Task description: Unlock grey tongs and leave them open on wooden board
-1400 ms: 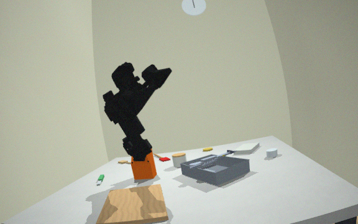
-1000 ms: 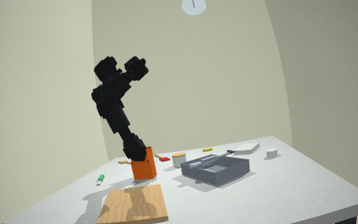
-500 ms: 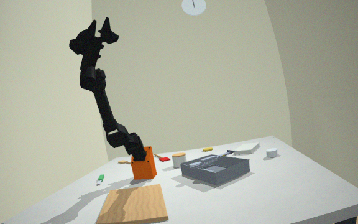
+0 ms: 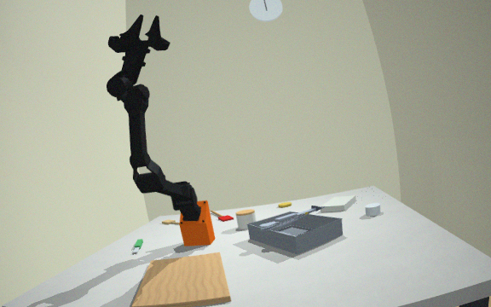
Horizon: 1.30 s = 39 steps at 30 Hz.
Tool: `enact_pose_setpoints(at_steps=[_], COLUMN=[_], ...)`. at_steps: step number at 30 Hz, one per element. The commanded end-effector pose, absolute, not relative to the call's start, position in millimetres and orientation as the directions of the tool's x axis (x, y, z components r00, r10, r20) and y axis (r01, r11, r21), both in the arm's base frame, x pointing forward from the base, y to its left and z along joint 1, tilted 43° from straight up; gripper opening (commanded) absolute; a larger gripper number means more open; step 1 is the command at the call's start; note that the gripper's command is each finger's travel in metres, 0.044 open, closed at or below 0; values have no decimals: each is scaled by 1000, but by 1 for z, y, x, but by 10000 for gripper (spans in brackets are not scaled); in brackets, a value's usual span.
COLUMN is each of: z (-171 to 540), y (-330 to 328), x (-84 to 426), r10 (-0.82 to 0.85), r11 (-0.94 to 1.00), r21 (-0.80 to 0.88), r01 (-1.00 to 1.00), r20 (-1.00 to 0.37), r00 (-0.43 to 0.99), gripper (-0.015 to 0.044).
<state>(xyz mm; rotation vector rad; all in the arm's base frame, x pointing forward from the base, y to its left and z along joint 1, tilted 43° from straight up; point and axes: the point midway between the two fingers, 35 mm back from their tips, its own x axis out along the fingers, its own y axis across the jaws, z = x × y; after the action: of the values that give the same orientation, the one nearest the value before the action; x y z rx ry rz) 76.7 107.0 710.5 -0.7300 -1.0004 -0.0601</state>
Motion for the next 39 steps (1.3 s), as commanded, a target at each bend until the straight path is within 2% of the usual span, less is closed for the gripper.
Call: enact_pose_setpoints(at_steps=[1, 10, 27, 39], z=[704, 686, 622, 548], y=[126, 170, 255, 303], x=[79, 90, 145, 211], r10=[294, 353, 426, 430], r11=[739, 670, 498, 312], r21=[-559, -634, -796, -915], r01=[375, 385, 343, 255], r20=[770, 729, 570, 376], r00=[567, 587, 703, 821], gripper=[260, 260, 260, 260])
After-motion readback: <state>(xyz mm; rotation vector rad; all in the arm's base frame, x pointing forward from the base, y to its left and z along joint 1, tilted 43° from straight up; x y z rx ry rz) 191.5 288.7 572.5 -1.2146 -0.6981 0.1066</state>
